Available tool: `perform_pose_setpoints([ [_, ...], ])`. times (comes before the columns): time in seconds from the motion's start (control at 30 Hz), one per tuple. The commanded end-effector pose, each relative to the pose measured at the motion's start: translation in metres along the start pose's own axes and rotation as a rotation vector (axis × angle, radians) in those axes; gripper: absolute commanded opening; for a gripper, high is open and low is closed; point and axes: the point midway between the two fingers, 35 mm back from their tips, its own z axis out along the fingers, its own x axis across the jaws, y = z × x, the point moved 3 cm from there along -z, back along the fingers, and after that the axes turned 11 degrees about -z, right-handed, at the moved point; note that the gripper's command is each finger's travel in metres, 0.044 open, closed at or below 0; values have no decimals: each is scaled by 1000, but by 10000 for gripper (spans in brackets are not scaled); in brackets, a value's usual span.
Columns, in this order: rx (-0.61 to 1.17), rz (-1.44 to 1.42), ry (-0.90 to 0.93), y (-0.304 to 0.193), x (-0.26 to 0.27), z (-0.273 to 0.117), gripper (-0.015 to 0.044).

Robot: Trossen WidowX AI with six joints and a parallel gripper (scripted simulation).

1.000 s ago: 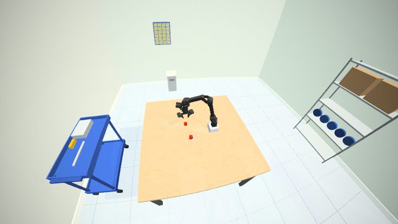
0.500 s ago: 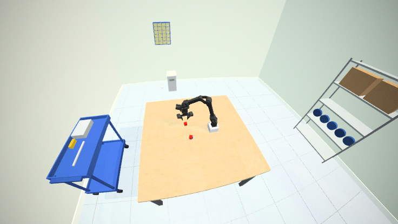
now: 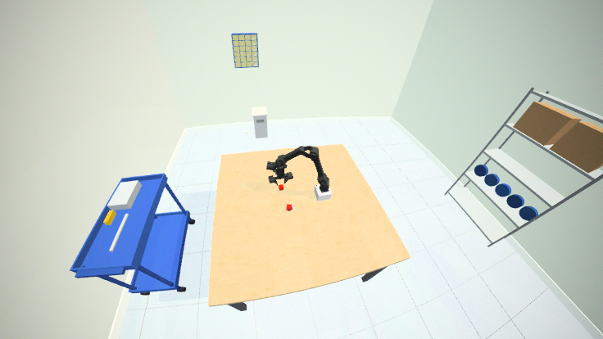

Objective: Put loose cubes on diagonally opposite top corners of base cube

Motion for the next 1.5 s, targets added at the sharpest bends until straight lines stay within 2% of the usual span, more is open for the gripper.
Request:
perform_pose_setpoints([
  [0.0, 9, 6, -2, -2, -1, 7, 265],
  [0.63, 9, 6, -2, -2, -1, 36, 265],
  [0.83, 9, 6, -2, -2, -1, 36, 107],
  [1.0, 9, 6, -2, -2, -1, 34, 105],
  [1.47, 8, 6, -1, 2, 3, -9, 105],
])
